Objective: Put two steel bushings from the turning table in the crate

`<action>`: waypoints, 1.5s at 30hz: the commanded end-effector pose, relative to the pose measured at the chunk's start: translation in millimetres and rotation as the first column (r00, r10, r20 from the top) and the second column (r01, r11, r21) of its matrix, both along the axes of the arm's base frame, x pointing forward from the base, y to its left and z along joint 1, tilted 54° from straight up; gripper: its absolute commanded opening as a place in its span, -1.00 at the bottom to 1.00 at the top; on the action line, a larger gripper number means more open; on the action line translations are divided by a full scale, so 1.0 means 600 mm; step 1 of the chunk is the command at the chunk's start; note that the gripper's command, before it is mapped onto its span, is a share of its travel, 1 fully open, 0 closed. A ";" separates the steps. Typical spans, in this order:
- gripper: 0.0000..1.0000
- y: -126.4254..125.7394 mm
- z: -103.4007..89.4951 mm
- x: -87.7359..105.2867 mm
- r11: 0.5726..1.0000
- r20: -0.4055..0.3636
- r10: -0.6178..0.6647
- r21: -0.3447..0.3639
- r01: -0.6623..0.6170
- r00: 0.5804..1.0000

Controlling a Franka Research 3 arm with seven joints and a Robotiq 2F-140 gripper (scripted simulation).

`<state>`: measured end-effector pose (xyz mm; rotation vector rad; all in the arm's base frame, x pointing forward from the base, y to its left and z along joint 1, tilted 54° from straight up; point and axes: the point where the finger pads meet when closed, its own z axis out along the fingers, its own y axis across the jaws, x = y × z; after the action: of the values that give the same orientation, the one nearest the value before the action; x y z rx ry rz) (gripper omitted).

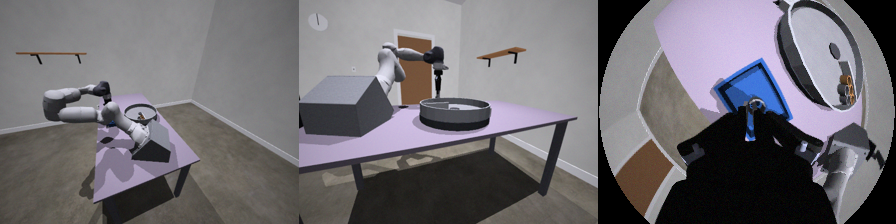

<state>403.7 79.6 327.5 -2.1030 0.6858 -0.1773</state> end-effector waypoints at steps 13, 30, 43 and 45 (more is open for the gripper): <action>-1.00 -0.003 -0.001 0.002 1.000 0.007 -0.002 -0.001 0.002 1.000; -1.00 -0.003 -0.001 0.002 1.000 0.007 -0.002 -0.001 0.002 1.000; -1.00 0.006 -0.008 0.006 1.000 0.007 -0.002 -0.001 0.002 1.000; -1.00 0.009 -0.011 0.008 1.000 0.007 -0.002 -0.001 0.002 1.000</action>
<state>405.9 83.9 323.0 -2.1033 0.6852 -0.1765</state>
